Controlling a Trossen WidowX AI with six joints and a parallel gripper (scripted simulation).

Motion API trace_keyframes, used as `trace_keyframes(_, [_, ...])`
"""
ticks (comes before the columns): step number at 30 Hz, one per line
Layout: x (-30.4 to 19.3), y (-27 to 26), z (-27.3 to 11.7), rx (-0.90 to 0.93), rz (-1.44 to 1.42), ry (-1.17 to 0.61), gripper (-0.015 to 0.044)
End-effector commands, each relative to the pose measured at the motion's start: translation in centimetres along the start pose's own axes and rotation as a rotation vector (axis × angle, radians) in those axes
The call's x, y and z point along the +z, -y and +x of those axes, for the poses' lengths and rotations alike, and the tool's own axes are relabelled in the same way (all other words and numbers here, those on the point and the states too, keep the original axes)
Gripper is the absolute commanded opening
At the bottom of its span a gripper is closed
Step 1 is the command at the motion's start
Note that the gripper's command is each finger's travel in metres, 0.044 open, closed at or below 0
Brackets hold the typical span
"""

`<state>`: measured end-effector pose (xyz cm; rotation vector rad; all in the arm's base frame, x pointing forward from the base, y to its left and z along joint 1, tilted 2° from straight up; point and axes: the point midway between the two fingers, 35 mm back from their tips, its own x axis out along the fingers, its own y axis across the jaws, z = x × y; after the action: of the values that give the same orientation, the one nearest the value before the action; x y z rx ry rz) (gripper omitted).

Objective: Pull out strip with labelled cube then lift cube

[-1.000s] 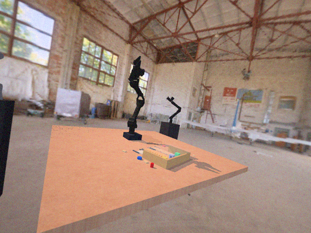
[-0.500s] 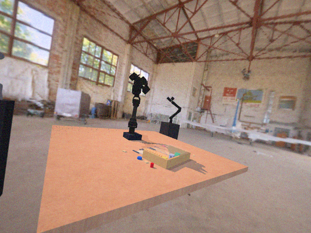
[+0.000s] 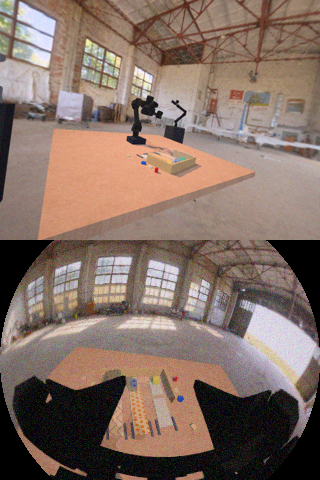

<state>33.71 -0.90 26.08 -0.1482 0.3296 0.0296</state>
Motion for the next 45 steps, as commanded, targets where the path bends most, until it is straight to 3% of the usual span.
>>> trace_keyframes(1, [-4.1, -2.6, 0.2, 0.035, 0.065, -0.124, 0.04])
trace_keyframes(5, [-8.3, -4.9, 0.1, 0.059, 0.09, -0.261, 0.04])
trace_keyframes(14, [-8.5, -5.0, 0.0, 0.059, 0.091, -0.267, 0.04])
trace_keyframes(17, [-8.7, -5.0, 0.8, 0.064, 0.066, -0.332, 0.0321])
trace_keyframes(29, [-12.3, -4.7, 7.3, 0.159, -0.117, -0.862, 0.0006])
trace_keyframes(37, [-16.3, -4.4, 10.3, 0.269, -0.199, -1.177, 0.0])
trace_keyframes(45, [-16.8, -4.4, 10.5, 0.272, -0.2, -1.184, 0.0])
